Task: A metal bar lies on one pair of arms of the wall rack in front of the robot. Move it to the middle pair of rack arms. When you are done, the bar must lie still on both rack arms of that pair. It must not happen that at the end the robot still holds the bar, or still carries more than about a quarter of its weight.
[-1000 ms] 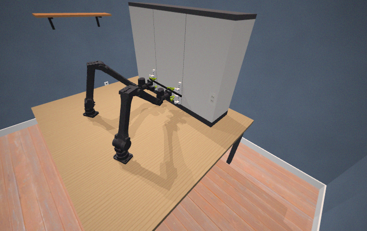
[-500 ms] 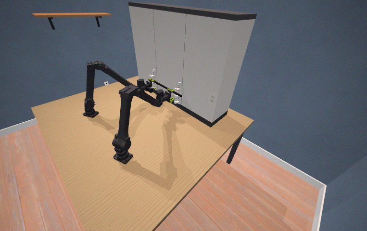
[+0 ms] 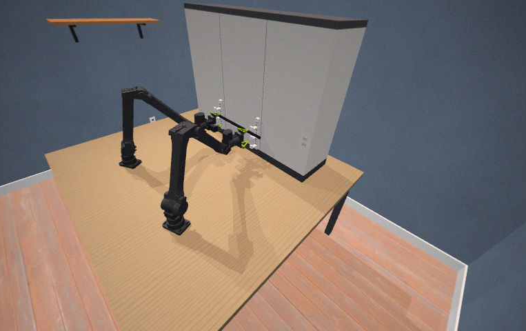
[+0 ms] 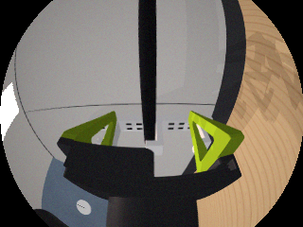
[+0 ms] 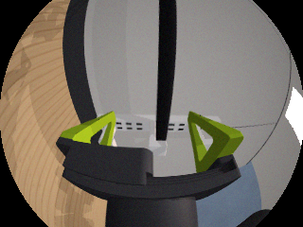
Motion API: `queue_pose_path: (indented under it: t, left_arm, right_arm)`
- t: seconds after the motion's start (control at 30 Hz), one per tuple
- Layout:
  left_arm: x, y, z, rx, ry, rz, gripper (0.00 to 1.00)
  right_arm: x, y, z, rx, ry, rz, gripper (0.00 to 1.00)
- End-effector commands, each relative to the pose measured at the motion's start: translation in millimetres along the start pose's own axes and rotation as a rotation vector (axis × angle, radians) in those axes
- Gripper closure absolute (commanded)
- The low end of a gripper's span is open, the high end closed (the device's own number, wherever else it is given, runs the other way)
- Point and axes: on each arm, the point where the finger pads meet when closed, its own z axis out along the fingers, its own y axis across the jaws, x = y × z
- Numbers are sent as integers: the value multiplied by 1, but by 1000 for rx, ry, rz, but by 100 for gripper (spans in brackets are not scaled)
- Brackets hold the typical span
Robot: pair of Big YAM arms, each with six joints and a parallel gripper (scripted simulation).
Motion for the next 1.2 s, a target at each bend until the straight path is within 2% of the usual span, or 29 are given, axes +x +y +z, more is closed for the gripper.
queue_pose_path:
  t: [0.0, 1.17]
  left_arm:
    - [-9, 26, -3, -55, -10, -11, 0]
    - [-15, 31, -39, -62, -21, -15, 0]
  right_arm:
    - [-5, -47, -3, 80, -4, 30, 0]
    - [-7, -57, -39, 93, -8, 37, 0]
